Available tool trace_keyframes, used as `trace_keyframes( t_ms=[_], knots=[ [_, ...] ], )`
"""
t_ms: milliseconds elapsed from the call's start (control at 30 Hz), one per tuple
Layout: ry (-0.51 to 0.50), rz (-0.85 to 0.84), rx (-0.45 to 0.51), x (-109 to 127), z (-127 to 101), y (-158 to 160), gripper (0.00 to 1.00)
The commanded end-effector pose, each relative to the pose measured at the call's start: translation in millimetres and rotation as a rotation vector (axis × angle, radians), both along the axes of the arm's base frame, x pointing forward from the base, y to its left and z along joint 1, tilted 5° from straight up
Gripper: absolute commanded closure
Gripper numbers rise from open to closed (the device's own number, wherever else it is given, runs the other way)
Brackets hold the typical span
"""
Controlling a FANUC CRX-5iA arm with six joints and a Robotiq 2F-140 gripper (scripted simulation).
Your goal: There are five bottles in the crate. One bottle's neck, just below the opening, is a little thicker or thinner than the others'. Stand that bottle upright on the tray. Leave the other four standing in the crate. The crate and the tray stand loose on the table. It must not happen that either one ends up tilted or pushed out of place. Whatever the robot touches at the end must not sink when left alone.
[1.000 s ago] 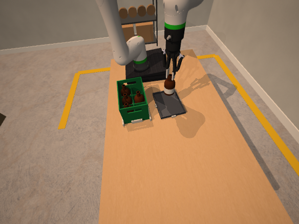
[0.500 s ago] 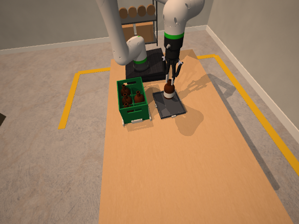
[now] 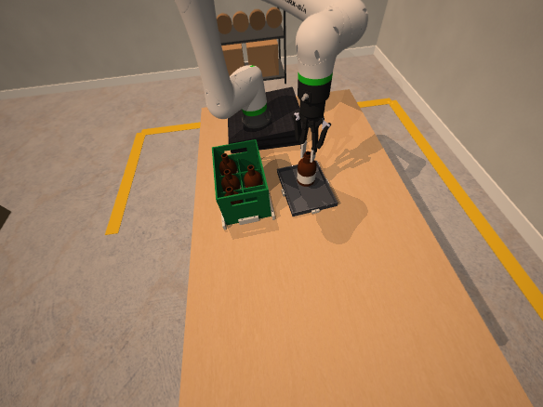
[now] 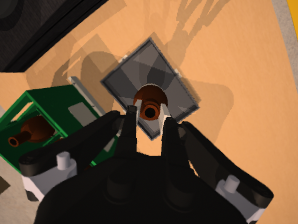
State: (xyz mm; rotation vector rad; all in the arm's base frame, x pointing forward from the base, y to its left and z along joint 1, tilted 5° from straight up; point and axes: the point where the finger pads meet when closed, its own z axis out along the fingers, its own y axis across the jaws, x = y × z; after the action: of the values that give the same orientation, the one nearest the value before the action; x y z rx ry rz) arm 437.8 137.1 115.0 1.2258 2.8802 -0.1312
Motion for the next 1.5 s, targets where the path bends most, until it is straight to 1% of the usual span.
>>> trace_keyframes(
  t_ms=[0, 200, 567, 1467],
  knots=[
    [-0.002, 0.0, 0.0, 0, -7, 0, 0.9],
    [-0.002, 0.0, 0.0, 0, -16, -1, 0.9],
    [-0.002, 0.0, 0.0, 0, -23, -2, 0.9],
    [-0.002, 0.0, 0.0, 0, -25, -2, 0.9]
  ],
)
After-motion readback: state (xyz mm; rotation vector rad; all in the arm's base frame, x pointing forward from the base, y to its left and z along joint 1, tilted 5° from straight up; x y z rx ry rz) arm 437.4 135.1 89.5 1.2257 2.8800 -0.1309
